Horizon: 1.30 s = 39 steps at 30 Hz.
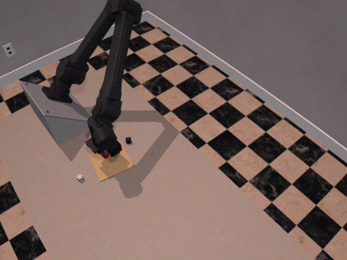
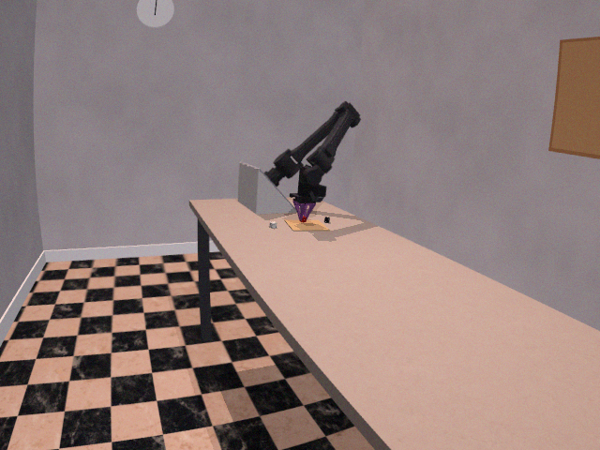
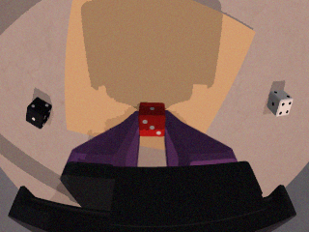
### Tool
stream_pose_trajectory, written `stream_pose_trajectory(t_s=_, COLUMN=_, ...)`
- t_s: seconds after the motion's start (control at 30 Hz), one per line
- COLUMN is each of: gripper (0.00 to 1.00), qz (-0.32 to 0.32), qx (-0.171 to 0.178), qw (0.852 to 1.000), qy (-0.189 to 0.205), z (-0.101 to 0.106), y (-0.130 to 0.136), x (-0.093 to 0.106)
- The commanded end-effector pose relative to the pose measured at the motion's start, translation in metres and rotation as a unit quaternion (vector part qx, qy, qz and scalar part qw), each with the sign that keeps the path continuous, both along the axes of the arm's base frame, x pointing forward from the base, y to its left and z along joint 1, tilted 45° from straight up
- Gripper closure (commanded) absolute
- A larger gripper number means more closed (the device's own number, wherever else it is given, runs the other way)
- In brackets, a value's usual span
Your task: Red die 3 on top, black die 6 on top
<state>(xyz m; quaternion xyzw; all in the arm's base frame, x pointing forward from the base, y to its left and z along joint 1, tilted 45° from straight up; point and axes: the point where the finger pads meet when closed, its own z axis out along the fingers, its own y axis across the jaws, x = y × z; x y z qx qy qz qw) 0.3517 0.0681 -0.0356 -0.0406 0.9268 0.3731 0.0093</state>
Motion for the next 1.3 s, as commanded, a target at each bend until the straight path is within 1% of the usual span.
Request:
stream_pose_trajectory(t_s=0.0, gripper=0.85, qz=-0.004, qx=0.000, qw=1.000, qy=-0.007, z=0.0012, y=0.0020, x=0.0030)
stream_pose_trajectory(t_s=0.3, gripper=0.85, qz=-0.005, qx=0.001, qw=1.000, qy=0.000, z=-0.0048, y=0.0030, x=0.0012)
stream_pose_trajectory(t_s=1.27, gripper=0.85, qz=-0.005, qx=0.001, qw=1.000, qy=0.000, z=-0.0053, y=0.0027, x=0.0006)
